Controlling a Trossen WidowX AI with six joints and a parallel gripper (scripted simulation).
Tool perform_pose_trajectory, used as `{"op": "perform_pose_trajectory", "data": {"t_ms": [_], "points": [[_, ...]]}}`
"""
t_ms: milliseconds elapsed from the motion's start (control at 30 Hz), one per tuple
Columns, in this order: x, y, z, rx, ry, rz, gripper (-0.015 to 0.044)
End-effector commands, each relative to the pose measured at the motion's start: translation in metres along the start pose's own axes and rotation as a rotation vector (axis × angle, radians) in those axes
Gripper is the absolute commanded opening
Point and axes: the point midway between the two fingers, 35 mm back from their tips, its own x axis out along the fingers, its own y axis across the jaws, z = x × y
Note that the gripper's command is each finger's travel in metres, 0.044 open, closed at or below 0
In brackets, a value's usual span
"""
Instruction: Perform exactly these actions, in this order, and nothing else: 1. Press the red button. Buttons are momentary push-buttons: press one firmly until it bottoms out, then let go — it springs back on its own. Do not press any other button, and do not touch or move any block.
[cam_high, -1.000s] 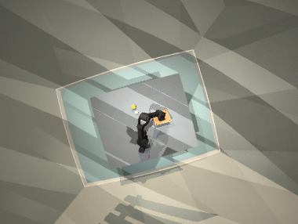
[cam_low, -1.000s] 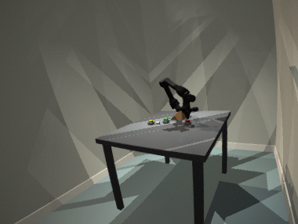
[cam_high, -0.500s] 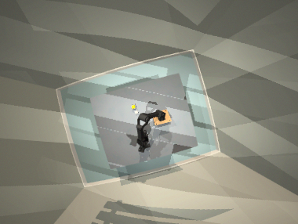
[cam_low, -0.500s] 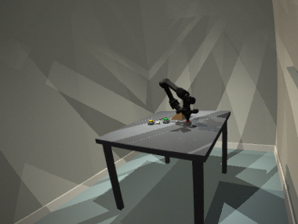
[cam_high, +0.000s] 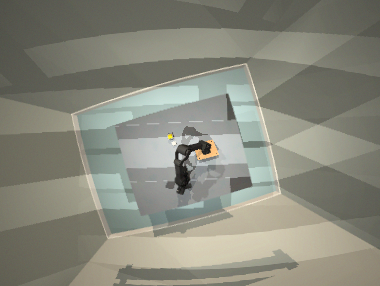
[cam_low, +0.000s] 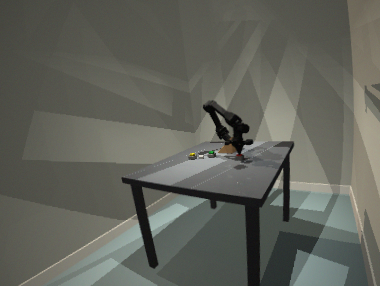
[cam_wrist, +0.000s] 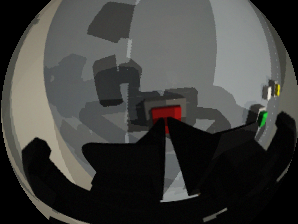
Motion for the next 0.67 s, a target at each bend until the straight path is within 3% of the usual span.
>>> {"op": "perform_pose_trajectory", "data": {"t_ms": [0, 167, 467, 600, 633], "points": [[-0.022, 0.000, 0.000, -0.005, 0.001, -0.004, 0.0020], [-0.032, -0.001, -0.001, -0.008, 0.002, -0.007, 0.0020], [-0.090, 0.037, 0.014, -0.011, 0.000, -0.001, 0.0256], [-0.094, 0.039, 0.015, -0.008, 0.002, -0.003, 0.0361], [-0.094, 0.039, 0.015, -0.008, 0.002, -0.003, 0.0361]]}}
